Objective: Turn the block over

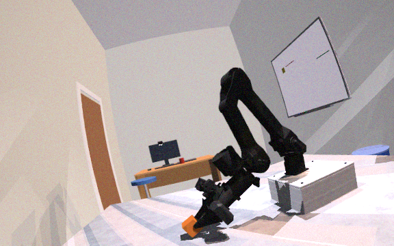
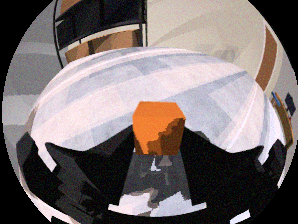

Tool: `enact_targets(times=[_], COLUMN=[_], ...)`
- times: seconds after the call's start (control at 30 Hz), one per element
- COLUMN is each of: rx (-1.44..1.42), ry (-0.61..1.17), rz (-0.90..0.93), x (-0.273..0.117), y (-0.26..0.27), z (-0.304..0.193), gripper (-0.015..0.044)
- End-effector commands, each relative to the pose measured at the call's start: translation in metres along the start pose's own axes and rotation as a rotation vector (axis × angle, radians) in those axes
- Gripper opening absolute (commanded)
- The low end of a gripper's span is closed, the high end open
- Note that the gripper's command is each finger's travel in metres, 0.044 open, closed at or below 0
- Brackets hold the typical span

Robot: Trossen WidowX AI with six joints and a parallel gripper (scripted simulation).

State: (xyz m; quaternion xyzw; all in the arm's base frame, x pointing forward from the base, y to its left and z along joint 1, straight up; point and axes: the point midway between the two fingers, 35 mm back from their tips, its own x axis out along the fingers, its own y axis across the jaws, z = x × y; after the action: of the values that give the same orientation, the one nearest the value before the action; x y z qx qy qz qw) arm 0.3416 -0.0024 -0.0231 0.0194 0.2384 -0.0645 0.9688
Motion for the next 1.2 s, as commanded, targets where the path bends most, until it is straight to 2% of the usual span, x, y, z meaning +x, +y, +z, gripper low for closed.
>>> enact_targets(times=[0.0, 0.17, 0.73, 1.17], rx=[-0.005, -0.005, -0.005, -0.005], ry=[-0.004, -0.004, -0.004, -0.004], rz=[-0.006, -0.006, -0.006, -0.006], x=[-0.0019, -0.0019, -0.0019, -0.0019], y=[-0.0011, -0.0011, -0.0011, -0.0011], z=[-0.0007, -0.0007, -0.0007, -0.0007], gripper=[0.0, 0.0, 0.044, 0.044])
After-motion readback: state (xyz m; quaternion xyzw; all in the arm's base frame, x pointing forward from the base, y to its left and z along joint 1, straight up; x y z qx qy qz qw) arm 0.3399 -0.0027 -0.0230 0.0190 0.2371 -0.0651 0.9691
